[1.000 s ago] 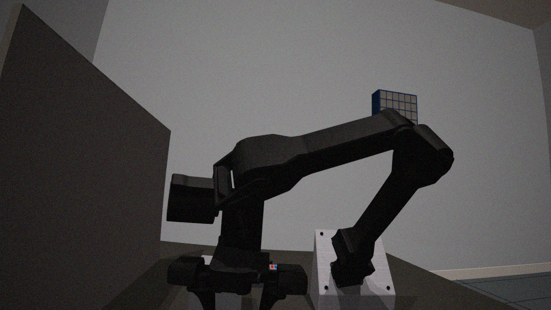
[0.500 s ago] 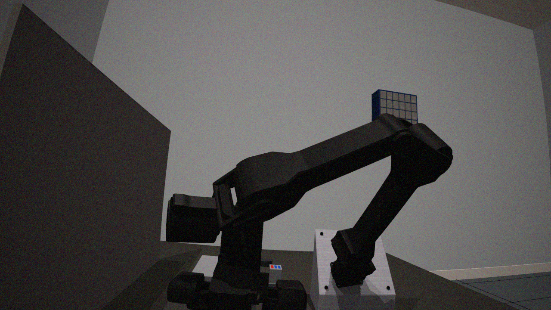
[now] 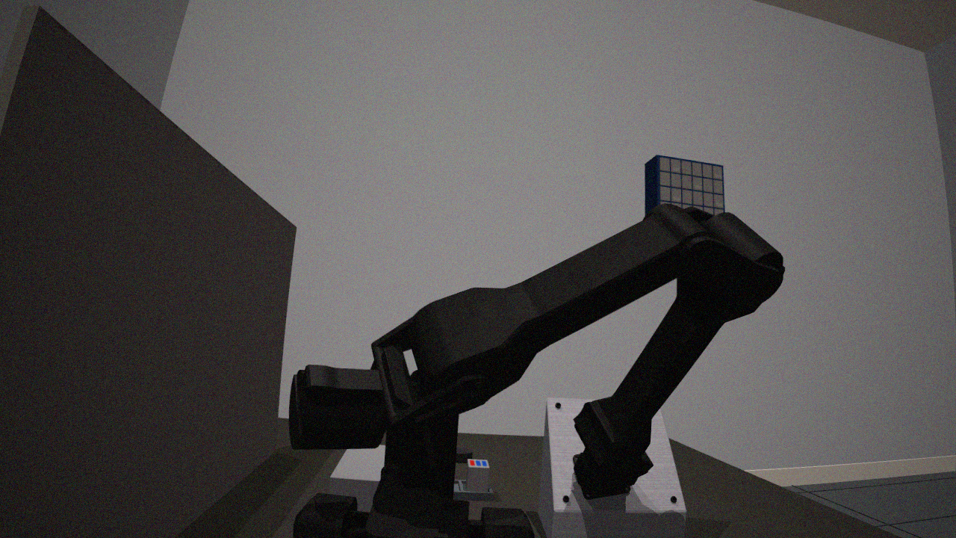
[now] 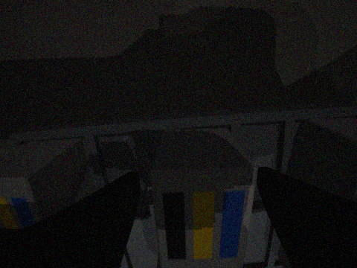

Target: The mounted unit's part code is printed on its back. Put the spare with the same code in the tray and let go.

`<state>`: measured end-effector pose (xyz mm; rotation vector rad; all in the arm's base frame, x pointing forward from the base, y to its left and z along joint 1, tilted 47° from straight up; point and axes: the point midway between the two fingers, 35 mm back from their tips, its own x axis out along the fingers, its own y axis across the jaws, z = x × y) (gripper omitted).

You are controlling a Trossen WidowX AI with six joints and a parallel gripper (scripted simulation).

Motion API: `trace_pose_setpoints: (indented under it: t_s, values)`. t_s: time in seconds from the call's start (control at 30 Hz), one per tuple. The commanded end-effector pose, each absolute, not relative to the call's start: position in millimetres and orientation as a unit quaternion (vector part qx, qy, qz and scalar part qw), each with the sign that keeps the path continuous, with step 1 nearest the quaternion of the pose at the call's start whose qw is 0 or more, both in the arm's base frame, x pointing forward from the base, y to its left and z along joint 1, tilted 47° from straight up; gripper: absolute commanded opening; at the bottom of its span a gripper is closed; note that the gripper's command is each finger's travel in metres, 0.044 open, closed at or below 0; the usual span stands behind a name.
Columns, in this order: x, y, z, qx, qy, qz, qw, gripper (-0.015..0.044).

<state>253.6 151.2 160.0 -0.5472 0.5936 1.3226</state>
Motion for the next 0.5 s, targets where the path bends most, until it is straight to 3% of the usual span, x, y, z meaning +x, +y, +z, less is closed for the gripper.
trace_pose_setpoints:
  t_s: [0.0, 0.1, 0.3, 0.47]
  values:
    - [252.8, 151.6, 157.7, -0.246, 0.271, 0.596, 0.715, 0.03]
    - [252.8, 151.6, 157.7, -0.246, 0.271, 0.596, 0.715, 0.03]
    - [253.2, 151.7, 159.0, -0.247, 0.269, 0.597, 0.714, 0.0142]
    - [253.2, 151.7, 159.0, -0.247, 0.269, 0.597, 0.714, 0.0109]
